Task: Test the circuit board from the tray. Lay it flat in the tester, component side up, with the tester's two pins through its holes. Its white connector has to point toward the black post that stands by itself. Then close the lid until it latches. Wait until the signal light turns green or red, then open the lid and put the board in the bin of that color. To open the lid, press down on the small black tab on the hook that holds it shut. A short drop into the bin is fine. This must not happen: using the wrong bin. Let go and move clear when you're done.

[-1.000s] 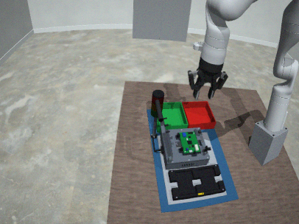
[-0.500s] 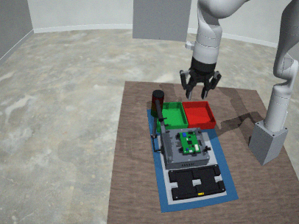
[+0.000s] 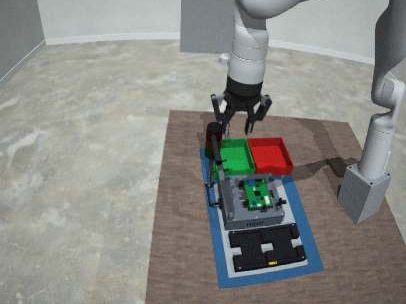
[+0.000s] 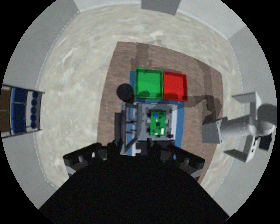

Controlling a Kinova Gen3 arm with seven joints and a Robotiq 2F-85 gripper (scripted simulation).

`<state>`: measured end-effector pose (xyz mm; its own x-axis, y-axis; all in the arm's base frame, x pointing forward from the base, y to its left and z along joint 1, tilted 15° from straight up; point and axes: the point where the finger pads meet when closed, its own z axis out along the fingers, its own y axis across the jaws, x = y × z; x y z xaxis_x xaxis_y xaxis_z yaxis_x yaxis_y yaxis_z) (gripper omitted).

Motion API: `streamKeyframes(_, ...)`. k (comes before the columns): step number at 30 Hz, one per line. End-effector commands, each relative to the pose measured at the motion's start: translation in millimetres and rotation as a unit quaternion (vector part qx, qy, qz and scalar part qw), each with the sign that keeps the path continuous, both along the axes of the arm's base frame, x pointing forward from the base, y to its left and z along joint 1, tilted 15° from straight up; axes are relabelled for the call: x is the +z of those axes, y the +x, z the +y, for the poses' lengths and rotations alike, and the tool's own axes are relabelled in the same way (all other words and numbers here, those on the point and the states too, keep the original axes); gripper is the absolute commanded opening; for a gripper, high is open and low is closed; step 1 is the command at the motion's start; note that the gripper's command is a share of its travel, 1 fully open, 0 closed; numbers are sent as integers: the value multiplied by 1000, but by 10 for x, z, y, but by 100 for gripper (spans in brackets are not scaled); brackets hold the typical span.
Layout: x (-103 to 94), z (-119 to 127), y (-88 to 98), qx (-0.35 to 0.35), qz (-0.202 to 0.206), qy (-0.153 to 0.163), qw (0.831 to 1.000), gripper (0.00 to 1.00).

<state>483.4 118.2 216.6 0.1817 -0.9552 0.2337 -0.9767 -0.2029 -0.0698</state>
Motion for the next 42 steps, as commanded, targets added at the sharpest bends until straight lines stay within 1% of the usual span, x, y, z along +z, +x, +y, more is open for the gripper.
streamKeyframes(1,-37,-57,115,-7,2,-7,1000,50)
streamKeyframes(7,-23,-15,329,-7,2,-7,1000,50)
streamKeyframes(13,-17,3,425,-7,2,-7,1000,50)
streamKeyframes(26,-30,2,439,-7,2,-7,1000,50)
streamKeyframes(42,-175,-32,455,-7,2,-7,1000,50)
